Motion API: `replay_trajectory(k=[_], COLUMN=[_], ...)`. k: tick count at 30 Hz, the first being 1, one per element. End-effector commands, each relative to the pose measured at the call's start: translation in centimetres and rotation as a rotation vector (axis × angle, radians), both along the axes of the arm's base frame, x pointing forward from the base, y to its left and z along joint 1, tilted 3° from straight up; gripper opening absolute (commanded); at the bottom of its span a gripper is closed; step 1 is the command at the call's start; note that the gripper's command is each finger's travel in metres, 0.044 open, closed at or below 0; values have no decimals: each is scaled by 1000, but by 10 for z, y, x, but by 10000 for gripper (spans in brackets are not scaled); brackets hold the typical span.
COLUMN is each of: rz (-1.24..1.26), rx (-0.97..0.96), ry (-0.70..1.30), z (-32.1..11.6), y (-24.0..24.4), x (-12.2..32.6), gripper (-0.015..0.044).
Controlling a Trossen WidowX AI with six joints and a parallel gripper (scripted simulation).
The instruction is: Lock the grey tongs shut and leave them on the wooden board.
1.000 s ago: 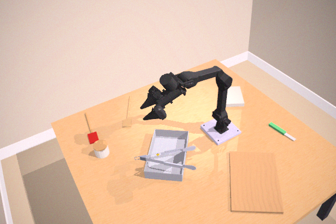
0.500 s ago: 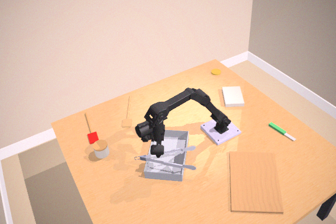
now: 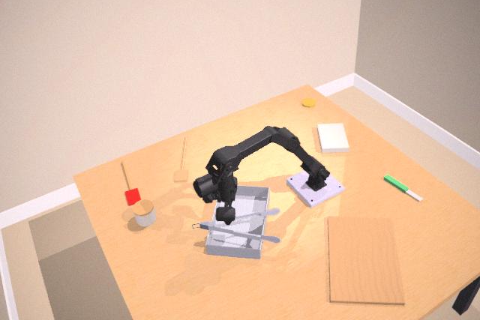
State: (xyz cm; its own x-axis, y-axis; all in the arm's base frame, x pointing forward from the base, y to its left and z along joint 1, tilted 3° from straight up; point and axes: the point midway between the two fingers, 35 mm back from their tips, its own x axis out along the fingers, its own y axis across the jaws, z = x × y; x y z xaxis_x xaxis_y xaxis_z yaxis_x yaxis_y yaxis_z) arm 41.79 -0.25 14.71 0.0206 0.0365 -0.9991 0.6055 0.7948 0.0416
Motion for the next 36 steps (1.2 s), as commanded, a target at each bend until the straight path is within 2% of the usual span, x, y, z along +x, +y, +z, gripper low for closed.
replay_trajectory(k=[1,36], rz=[-6,-6], rx=[5,5], ry=[3,3], z=[-5,-62], y=[1,3], x=[0,5], gripper=[440,440])
